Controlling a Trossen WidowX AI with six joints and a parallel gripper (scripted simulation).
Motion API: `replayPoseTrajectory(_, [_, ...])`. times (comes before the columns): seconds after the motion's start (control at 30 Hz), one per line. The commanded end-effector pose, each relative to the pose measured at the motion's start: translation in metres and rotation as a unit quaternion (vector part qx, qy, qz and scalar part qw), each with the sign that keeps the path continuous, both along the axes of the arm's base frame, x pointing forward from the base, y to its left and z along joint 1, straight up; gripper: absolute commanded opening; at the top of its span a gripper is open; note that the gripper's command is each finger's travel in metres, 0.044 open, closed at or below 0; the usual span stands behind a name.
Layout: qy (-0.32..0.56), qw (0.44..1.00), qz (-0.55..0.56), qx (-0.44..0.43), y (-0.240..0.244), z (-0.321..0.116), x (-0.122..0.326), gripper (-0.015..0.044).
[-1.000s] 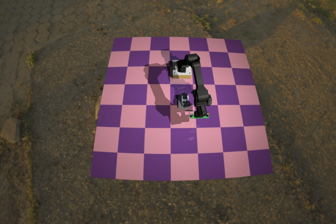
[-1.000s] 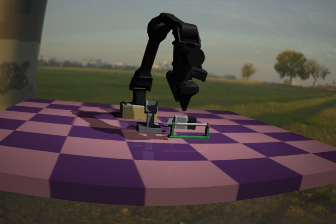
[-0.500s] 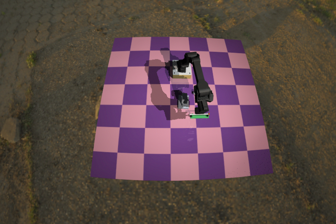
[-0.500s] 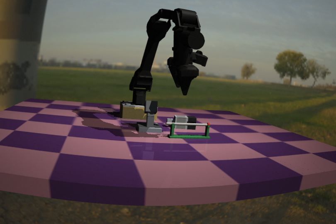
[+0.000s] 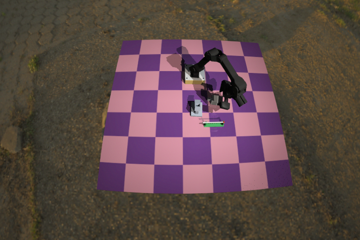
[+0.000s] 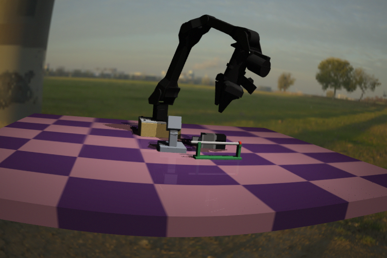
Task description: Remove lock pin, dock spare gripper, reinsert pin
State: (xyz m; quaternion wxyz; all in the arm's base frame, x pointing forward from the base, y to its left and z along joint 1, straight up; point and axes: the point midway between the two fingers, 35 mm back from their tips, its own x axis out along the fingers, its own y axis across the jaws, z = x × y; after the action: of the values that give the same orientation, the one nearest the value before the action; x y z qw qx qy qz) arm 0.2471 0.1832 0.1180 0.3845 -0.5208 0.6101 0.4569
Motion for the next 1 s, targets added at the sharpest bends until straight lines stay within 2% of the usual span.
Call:
replayPoseTrajectory(0.0, [-0.056, 0.995, -0.007, -0.081, 0.003, -0.003, -0.038, 0.0440])
replayPoseTrajectory(0.1, [-0.082, 0.991, -0.005, -0.106, 0.004, -0.005, -0.051, 0.0440])
replayPoseTrajectory(0.33, [-0.082, 0.991, -0.005, -0.106, 0.006, -0.006, -0.053, 0.0440])
replayPoseTrajectory(0.67, [-0.082, 0.991, -0.005, -0.106, 0.011, -0.070, -0.052, 0.0440])
replayPoseTrajectory(0.97, [-0.082, 0.991, -0.005, -0.106, 0.011, -0.082, -0.051, 0.0440])
